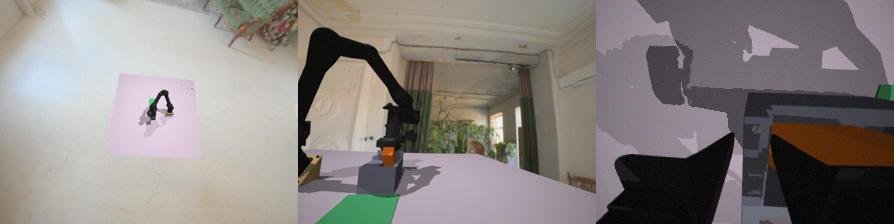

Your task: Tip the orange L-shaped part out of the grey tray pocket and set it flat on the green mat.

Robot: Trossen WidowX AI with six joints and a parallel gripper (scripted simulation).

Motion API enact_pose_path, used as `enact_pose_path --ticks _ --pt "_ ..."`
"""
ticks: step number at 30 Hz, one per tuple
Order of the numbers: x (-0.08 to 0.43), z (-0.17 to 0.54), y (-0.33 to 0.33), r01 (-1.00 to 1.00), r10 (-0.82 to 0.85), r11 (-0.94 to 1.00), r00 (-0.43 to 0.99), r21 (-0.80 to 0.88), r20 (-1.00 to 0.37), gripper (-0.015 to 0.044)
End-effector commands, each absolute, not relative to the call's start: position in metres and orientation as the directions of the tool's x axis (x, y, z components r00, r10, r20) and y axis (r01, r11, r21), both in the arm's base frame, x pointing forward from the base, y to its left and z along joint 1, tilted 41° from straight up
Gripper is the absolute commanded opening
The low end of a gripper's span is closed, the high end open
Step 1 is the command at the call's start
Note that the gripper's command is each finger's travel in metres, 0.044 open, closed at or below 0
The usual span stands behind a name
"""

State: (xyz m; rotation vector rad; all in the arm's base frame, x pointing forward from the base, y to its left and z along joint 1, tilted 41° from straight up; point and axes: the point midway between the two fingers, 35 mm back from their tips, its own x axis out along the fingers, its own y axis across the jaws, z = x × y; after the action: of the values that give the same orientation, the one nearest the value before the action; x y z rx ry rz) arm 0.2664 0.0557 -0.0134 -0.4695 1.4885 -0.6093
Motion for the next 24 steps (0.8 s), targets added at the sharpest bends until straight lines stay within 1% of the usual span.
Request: enact_pose_path --ticks 1,12,15,20,24 --pt "0.266 -0.013 0.056 0.086 -0.637 0.767 -0.018 -0.636 -0.771 0.0180" --pt "0.268 -0.005 0.075 0.082 -0.644 0.761 -0.021 -0.643 -0.765 0.0180" --pt "0.271 0.015 0.090 0.082 -0.643 0.762 -0.021 -0.642 -0.766 0.0180" --pt "0.268 0.069 0.122 0.081 -0.643 0.762 -0.023 -0.643 -0.765 0.0180" --pt "0.268 0.071 0.124 0.081 -0.643 0.762 -0.023 -0.643 -0.765 0.0180"
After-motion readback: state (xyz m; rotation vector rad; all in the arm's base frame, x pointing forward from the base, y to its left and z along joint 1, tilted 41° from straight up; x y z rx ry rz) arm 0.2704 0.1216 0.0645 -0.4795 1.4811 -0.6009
